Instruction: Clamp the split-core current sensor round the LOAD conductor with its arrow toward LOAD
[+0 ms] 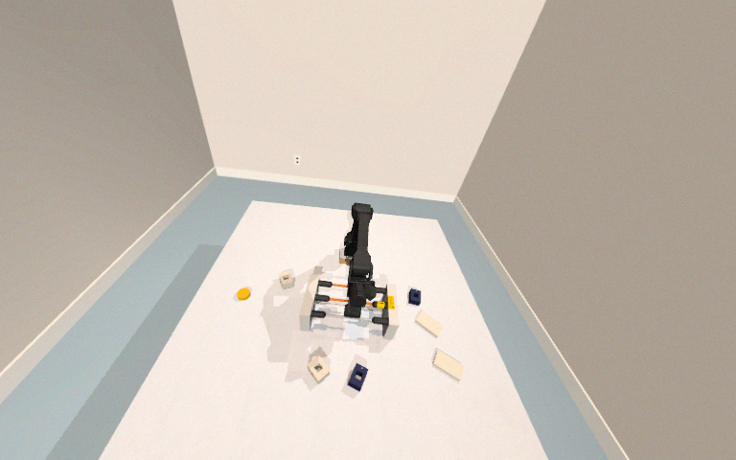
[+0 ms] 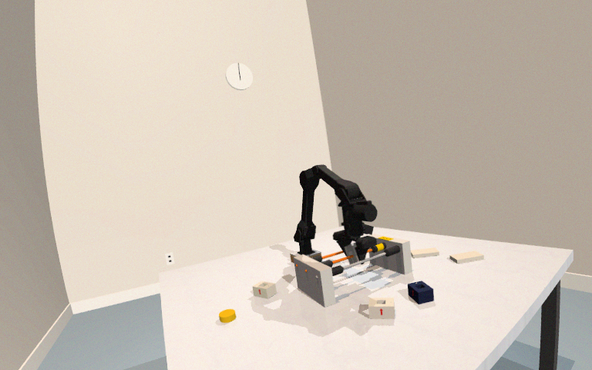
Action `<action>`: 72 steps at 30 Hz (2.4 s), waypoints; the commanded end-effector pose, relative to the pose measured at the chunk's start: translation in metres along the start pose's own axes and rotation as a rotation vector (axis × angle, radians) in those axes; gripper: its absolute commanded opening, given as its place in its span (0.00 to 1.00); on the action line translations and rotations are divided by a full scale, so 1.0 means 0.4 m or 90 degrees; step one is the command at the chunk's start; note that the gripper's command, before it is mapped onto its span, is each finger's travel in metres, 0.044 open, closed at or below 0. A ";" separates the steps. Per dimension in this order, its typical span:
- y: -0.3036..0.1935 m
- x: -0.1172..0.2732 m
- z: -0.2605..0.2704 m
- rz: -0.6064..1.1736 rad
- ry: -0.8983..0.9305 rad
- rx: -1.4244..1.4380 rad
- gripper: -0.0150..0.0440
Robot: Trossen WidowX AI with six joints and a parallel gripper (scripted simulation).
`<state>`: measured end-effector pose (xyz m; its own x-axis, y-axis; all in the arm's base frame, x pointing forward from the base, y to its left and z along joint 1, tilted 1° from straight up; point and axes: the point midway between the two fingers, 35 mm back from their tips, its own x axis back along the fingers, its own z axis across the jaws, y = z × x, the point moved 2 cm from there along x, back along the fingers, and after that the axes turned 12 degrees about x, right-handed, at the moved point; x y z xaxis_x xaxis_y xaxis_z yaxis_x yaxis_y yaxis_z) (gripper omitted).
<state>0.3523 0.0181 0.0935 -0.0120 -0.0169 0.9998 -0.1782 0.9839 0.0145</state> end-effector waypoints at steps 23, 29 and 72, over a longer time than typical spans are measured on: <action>0.000 0.000 0.000 0.000 0.000 0.000 0.61; 0.000 0.000 0.000 0.000 0.000 0.000 0.88; 0.003 -0.038 0.012 -0.027 0.111 0.002 1.00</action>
<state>0.3478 0.0181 0.0833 0.1241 -0.0206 0.9921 -0.1766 0.9834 0.0425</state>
